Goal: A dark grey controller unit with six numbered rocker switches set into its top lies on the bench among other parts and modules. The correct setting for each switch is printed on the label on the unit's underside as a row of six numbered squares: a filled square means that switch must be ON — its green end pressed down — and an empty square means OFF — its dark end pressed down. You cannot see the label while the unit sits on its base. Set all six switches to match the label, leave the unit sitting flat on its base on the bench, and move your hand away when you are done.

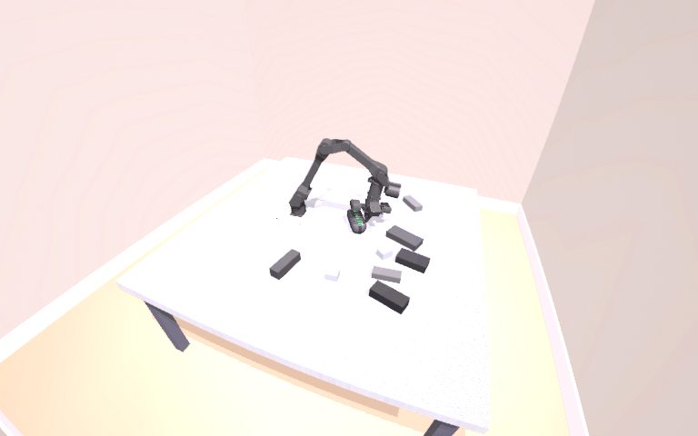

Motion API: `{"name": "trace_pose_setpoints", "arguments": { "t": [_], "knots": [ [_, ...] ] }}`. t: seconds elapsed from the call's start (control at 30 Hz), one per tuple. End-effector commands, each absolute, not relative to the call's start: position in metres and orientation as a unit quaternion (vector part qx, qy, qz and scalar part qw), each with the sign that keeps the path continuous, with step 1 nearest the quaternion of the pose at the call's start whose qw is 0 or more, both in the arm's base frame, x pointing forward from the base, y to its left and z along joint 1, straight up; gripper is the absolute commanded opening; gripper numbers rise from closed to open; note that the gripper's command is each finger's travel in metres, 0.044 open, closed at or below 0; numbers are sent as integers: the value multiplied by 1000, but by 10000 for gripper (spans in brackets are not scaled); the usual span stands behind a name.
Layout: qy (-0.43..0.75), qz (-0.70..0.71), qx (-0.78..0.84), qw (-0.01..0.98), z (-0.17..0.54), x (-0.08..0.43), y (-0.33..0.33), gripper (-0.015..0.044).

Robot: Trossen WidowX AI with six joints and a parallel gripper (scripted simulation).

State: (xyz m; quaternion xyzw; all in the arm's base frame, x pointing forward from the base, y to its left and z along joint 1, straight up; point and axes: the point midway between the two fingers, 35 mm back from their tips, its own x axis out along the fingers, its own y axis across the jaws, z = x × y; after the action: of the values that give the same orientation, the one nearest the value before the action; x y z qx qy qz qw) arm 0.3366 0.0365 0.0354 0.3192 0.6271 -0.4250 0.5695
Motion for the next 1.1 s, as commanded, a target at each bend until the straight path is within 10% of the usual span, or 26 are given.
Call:
{"name": "trace_pose_setpoints", "arguments": {
  "t": [0.0,1.07],
  "knots": [
    [628,-428,318,567,32,334,36,0],
    [628,-428,317,567,32,317,26,0]
  ]
}}
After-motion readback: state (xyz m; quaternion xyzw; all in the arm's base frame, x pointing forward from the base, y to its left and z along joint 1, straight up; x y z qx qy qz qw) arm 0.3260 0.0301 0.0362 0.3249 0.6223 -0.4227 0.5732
